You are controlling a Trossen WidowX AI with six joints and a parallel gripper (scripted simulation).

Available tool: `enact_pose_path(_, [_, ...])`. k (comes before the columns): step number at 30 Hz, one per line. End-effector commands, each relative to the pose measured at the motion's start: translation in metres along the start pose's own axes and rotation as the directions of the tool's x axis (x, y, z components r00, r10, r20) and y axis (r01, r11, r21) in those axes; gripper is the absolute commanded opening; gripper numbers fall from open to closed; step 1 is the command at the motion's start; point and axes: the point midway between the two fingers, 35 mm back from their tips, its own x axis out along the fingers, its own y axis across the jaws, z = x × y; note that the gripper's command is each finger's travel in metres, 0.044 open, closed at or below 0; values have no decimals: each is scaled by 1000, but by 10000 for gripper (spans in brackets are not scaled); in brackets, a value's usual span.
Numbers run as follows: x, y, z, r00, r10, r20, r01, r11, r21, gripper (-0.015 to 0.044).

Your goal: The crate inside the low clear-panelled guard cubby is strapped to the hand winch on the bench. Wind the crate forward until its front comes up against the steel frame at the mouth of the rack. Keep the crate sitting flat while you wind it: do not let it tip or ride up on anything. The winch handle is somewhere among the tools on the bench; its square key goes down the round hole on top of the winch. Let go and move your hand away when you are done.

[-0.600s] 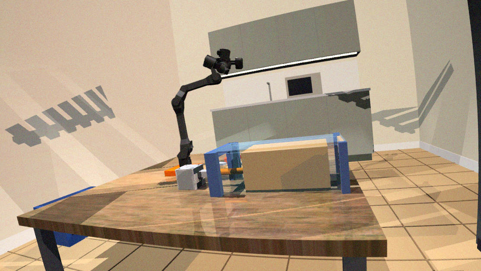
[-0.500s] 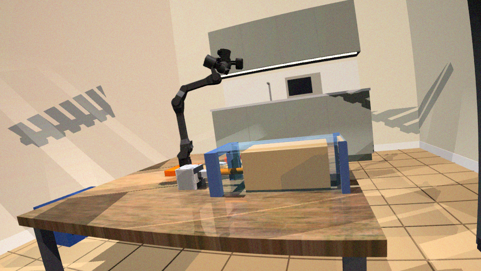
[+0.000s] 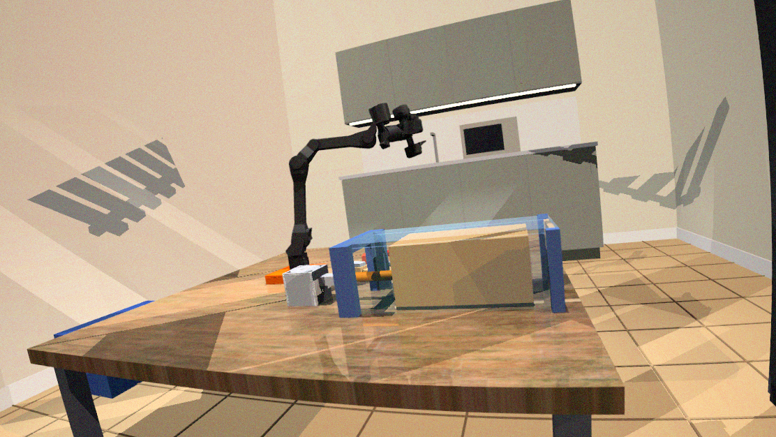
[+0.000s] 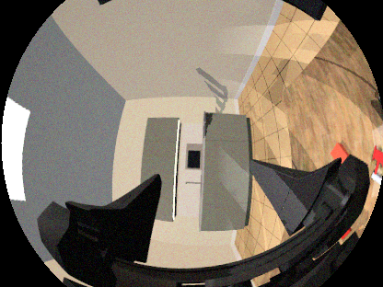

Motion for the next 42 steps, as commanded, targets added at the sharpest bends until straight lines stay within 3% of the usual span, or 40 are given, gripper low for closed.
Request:
enact_pose_path(1, [7,-67,13,975,-208,77,179,944,278,440])
enact_pose_path(7, [-6,-167,9,850,-520,83,379,715,588,440])
enact_pose_path(13, [-32,-241,-6,658,-752,43,422,416,806,440])
enact_pose_path(20, [-99,-325,-41,225,-971,-76,245,-20,969,440])
enact_pose_path(23, [-134,-347,-59,10,-991,-133,118,-131,984,440])
enact_pose_path(25, [-149,-353,-66,-83,-984,-155,63,-161,985,440])
enact_pose_path(42, [-156,-376,-69,-95,-983,-158,56,-164,985,440])
